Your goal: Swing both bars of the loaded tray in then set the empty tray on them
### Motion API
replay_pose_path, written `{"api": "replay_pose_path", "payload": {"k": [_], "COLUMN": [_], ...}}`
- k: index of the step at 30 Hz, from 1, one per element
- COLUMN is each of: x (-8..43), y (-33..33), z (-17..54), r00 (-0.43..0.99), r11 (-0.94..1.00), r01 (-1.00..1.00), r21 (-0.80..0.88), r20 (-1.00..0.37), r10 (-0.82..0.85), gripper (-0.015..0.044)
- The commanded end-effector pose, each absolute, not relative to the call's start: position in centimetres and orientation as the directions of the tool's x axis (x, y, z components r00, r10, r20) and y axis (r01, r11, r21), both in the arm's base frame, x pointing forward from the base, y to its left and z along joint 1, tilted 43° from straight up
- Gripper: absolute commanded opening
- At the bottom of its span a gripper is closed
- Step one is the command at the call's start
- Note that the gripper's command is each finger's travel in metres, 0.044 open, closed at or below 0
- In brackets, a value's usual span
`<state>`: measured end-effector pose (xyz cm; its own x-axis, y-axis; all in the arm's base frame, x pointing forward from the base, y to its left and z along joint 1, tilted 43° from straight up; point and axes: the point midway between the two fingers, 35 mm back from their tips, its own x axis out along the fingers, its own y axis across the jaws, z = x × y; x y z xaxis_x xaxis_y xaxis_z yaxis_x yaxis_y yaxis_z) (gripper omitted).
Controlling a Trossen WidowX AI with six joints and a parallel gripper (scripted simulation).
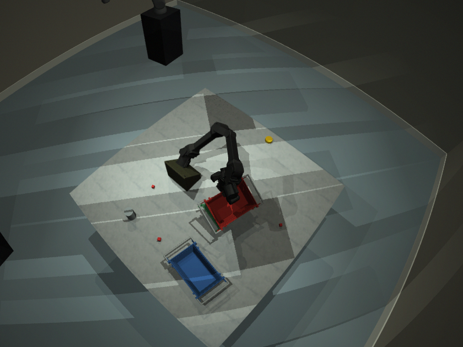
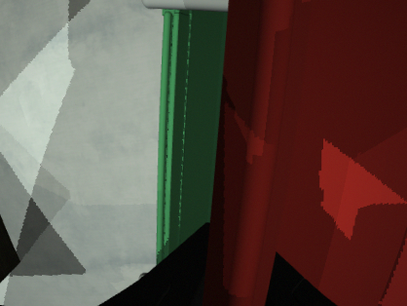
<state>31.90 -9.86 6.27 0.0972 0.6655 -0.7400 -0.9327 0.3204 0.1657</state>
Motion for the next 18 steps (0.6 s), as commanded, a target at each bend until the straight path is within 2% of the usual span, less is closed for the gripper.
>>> {"api": "replay_pose_path", "payload": {"k": [1, 18], "x": [31.9, 31.1], "y": [-9.9, -8.8], "z": [6.3, 5.7], "r00": [0.113, 0.113], "r11": [0.332, 0.331], "r01": [-0.931, -0.931], "r21": [0.152, 0.153], "r20": [-0.743, -0.743], "r10": [0.659, 0.66], "gripper": [0.0, 0.0]}}
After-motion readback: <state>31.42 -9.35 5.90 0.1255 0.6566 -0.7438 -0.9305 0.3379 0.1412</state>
